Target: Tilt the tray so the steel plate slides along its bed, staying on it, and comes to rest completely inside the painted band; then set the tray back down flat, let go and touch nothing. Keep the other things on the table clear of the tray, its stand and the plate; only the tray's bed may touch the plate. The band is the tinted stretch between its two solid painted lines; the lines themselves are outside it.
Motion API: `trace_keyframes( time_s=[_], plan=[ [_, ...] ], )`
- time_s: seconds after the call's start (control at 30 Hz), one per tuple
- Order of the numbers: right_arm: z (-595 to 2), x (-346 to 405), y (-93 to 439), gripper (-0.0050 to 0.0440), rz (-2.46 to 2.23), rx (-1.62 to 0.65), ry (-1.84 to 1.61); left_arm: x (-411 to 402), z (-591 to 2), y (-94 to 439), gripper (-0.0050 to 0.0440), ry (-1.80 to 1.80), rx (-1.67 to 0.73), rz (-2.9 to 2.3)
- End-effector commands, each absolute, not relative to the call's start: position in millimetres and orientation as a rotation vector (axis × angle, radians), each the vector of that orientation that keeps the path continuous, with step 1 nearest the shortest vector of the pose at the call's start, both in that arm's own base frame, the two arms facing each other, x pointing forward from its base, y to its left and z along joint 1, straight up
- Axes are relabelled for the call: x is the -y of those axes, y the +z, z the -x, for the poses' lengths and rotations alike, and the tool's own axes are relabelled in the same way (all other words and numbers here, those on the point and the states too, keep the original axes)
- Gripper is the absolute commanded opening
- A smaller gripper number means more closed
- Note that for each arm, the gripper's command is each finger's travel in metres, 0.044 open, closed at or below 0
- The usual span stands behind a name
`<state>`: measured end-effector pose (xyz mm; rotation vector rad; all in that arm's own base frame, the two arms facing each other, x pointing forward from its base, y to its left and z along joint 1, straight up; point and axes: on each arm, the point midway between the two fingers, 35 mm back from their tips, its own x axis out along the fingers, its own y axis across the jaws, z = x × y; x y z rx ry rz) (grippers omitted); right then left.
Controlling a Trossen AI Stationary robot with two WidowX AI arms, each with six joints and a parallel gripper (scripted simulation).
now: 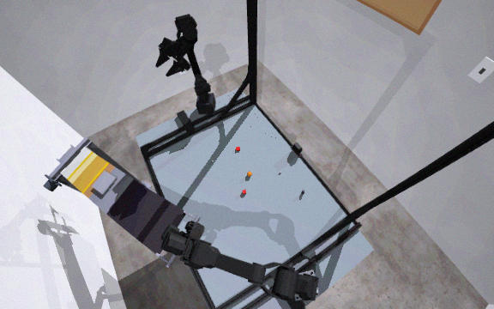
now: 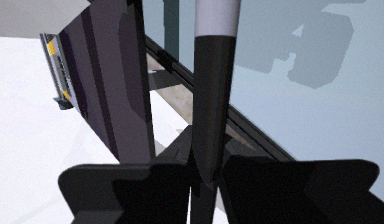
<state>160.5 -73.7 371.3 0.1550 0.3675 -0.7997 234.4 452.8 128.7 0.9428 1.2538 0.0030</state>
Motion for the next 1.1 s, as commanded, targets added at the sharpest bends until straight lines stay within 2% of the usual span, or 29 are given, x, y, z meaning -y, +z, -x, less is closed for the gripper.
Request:
trace_keyframes(
  time_s=[0.0, 1.07],
  plan=[
    [-160.2, 74.0, 371.8, 0.0440, -0.157, -0.364, -0.802, -456.3, -236.7, 158.3, 0.0000, 0.052, -1.227, -0.981],
    [-160.2, 74.0, 371.8, 0.0440, -0.157, -0.364, -0.802, -457.9, -237.9, 169.9, 0.0000, 0.069, -1.217, -0.994]
  ],
)
